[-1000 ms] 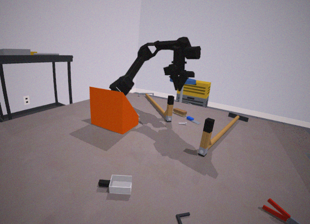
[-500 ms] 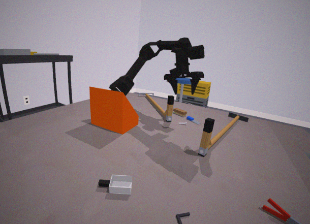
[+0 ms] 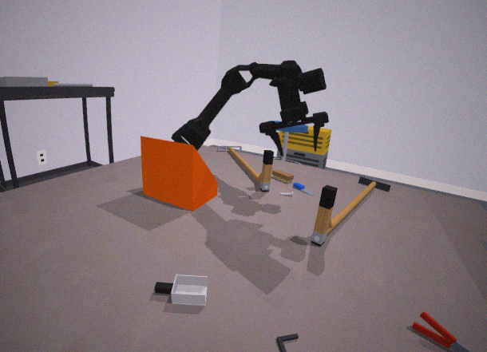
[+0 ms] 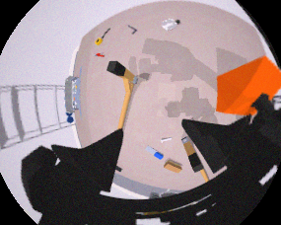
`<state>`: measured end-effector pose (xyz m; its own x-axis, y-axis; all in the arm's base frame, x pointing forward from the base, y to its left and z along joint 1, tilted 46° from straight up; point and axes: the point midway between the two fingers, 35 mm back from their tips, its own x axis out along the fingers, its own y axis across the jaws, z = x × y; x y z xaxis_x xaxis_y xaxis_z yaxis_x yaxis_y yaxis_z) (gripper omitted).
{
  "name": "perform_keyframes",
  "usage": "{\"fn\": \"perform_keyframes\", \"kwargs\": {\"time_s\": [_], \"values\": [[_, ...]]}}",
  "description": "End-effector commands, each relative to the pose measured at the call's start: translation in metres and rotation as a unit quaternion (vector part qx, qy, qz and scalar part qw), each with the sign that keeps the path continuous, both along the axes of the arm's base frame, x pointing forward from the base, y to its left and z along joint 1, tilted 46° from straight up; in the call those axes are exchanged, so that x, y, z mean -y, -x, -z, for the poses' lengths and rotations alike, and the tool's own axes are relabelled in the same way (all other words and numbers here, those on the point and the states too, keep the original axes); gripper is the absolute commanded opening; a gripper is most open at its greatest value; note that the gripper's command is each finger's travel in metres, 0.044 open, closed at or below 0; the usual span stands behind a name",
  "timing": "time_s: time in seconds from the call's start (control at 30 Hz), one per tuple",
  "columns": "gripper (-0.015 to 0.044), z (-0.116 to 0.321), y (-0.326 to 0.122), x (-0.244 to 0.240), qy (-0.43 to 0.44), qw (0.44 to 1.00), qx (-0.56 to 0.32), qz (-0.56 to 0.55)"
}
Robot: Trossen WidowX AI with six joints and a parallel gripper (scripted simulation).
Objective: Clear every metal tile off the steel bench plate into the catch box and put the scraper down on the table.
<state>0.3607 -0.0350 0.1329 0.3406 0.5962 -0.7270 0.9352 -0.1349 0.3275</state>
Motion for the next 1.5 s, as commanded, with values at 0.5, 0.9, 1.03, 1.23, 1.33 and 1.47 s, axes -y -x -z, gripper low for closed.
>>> {"fn": "perform_keyframes", "kwargs": {"time_s": [0.5,0.9,1.03,1.23,1.33,1.47], "values": [[0.0440,0.041,-0.033,0.039,0.126,0.964,0.190,-0.135],[0.0440,0.062,-0.052,0.065,0.222,0.902,0.298,-0.219],[0.0440,0.068,-0.057,0.073,0.256,0.875,0.329,-0.246],[0.0440,0.076,-0.065,0.084,0.300,0.834,0.367,-0.282],[0.0440,0.077,-0.066,0.084,0.301,0.833,0.368,-0.283],[0.0440,0.086,-0.067,0.074,0.301,0.833,0.368,-0.283]]}}
